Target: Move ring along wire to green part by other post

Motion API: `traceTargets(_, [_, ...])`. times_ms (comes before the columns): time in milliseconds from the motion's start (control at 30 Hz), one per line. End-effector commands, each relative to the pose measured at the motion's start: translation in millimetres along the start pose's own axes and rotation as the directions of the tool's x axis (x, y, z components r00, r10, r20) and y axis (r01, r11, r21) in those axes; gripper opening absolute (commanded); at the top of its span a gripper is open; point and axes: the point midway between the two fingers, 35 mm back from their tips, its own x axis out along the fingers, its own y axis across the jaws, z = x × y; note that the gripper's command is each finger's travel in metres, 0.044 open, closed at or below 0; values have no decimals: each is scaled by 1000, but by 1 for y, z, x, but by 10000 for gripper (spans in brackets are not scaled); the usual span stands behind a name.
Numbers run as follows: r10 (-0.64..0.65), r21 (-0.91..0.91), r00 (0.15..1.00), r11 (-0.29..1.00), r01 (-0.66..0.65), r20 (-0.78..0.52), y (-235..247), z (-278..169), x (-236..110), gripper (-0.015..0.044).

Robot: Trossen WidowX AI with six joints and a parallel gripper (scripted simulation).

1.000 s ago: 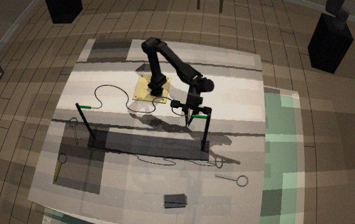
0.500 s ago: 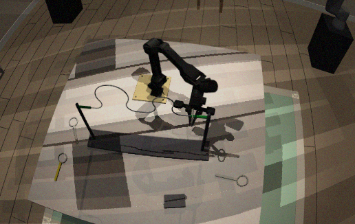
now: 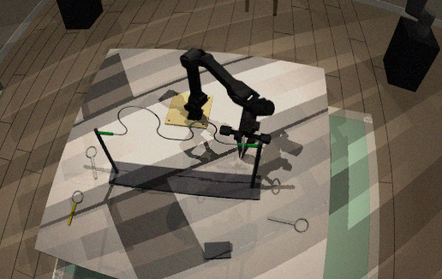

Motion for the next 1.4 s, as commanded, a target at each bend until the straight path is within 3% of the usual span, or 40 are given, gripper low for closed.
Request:
traceTargets(0, [-5, 0, 1000, 1000, 5, 1, 0, -5, 2, -150])
traceTargets(1033, [-5, 0, 1000, 1000, 5, 1, 1, -18, 8, -150])
traceTargets(1367, [-2, -2, 1000, 1000, 2, -1, 1, -17, 8, 113])
